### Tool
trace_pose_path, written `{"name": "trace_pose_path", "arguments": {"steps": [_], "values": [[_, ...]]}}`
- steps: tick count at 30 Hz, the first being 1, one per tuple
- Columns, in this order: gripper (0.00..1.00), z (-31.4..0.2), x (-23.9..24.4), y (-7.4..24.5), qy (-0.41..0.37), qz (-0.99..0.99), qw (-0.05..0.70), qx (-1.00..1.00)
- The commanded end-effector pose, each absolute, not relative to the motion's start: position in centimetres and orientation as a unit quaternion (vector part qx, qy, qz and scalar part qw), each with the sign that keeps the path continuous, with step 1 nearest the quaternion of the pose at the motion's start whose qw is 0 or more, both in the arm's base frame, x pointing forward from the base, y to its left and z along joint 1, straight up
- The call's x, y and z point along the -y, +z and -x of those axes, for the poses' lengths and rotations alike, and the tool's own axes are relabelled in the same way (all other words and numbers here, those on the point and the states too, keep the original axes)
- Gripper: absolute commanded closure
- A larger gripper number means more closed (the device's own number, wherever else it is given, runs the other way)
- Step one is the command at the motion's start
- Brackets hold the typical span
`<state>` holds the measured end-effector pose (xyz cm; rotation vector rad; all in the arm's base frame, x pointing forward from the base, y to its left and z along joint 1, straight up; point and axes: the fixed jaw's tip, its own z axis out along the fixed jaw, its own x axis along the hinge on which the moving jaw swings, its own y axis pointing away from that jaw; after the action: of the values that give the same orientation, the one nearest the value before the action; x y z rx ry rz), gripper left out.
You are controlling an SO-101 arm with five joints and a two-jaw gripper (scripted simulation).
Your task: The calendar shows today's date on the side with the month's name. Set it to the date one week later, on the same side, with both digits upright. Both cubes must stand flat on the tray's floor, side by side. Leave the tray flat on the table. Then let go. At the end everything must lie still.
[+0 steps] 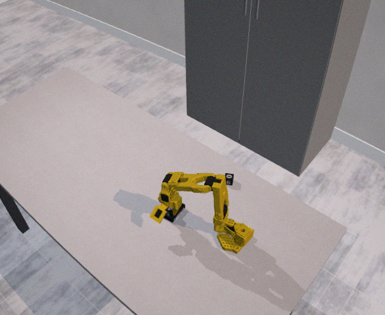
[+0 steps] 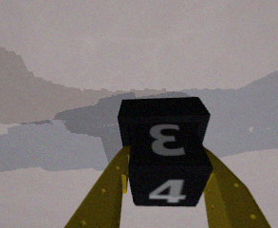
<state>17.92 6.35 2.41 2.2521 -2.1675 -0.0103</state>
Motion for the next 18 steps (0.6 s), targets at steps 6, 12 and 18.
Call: {"name": "trace_pose_path", "arguments": {"steps": [6, 12, 18], "values": [[1.0, -18.7, -6.5, 4.5, 0.006, -0.721, -0.011, 0.693], [1.0, -18.6, -6.5, 5.8, 0.005, -0.721, -0.011, 0.693], [1.0, -18.3, -6.5, 7.3, 0.005, -0.721, -0.011, 0.693]]}}
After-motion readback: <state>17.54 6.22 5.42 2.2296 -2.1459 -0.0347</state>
